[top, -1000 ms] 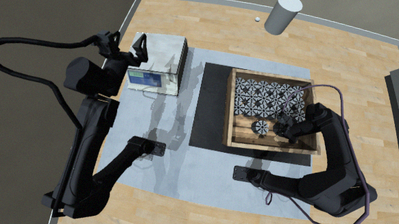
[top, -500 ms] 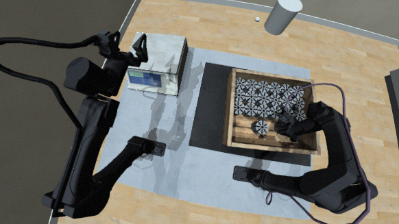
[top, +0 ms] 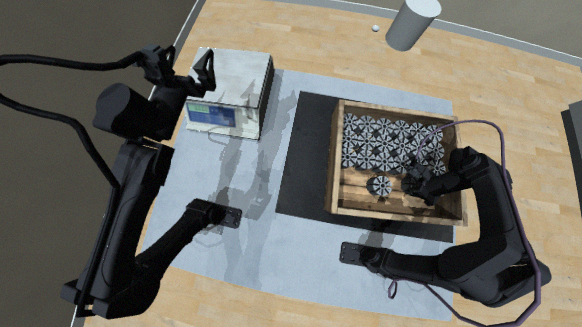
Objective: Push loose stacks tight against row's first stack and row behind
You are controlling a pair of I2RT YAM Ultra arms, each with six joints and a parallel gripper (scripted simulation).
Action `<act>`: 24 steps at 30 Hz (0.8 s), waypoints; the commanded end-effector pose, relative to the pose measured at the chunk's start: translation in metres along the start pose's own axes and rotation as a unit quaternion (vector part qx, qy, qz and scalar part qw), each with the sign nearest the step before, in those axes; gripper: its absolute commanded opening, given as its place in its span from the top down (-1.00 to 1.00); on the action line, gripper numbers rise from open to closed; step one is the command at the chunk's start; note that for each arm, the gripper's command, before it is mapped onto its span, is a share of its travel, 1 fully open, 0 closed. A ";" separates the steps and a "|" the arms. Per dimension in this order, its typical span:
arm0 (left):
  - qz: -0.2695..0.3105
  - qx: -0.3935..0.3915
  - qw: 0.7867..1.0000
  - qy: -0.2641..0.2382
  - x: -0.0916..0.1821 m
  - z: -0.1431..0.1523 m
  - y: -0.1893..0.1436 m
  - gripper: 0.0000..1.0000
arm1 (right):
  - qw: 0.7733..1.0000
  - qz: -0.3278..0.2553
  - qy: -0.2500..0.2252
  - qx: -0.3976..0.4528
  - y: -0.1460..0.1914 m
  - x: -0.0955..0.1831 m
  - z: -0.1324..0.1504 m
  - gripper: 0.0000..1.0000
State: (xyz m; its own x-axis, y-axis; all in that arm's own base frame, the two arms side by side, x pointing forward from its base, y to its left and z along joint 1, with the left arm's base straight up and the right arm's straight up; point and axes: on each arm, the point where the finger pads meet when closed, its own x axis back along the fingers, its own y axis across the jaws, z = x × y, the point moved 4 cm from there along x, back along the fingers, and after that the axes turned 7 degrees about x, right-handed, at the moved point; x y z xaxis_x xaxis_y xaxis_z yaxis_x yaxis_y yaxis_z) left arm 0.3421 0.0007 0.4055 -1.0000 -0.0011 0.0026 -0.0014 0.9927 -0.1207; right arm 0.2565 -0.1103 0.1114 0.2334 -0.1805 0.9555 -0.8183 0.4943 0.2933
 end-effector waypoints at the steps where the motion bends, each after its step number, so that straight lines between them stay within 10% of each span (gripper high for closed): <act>1: 0.007 -0.002 0.999 -0.038 0.015 -0.030 -0.003 -1.00 | 0.999 0.042 -0.001 0.001 -0.021 0.010 0.004 0.98; 24: 0.007 -0.002 0.999 -0.038 0.015 -0.030 -0.003 -1.00 | 0.999 0.047 -0.006 0.011 -0.019 0.023 -0.003 0.98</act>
State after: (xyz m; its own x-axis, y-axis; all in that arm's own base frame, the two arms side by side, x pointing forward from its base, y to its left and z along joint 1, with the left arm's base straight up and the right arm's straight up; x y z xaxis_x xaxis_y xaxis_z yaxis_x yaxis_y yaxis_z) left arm 0.3421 0.0007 0.4055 -1.0000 -0.0011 0.0026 -0.0014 0.9927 -0.1207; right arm 0.2598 -0.1149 0.1140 0.2584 -0.1894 0.9473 -0.8110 0.4902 0.3193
